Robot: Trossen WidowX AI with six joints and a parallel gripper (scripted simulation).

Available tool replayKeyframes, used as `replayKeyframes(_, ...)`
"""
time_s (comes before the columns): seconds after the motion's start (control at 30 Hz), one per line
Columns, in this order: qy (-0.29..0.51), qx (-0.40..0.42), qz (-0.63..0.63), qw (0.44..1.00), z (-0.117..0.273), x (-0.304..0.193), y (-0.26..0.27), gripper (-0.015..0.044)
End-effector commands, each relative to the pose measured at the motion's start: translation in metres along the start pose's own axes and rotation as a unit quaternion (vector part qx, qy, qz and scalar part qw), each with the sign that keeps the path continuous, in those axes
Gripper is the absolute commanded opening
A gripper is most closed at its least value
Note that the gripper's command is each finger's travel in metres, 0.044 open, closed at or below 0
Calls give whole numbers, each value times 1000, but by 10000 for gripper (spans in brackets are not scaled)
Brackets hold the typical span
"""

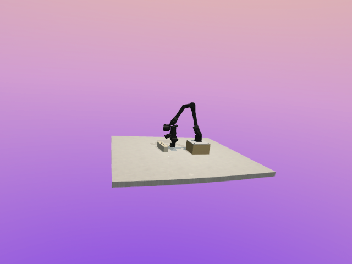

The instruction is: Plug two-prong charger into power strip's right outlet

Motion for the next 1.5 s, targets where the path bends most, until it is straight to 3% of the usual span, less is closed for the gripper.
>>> replayKeyframes(0.0,0,-4,25,1000,-3,1,-4,0)
replayKeyframes(1.47,1,-7,79,997,-5,48,2,0)
Point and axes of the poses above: the point midway between the two fingers, 35 mm back from their tips, its own z axis back along the fingers, its own y axis across the jaws, x = y × z, the point moved 8 cm from there along z, back along the fingers, and after that the axes turned 6 degrees about -z, right-handed, at the moved point
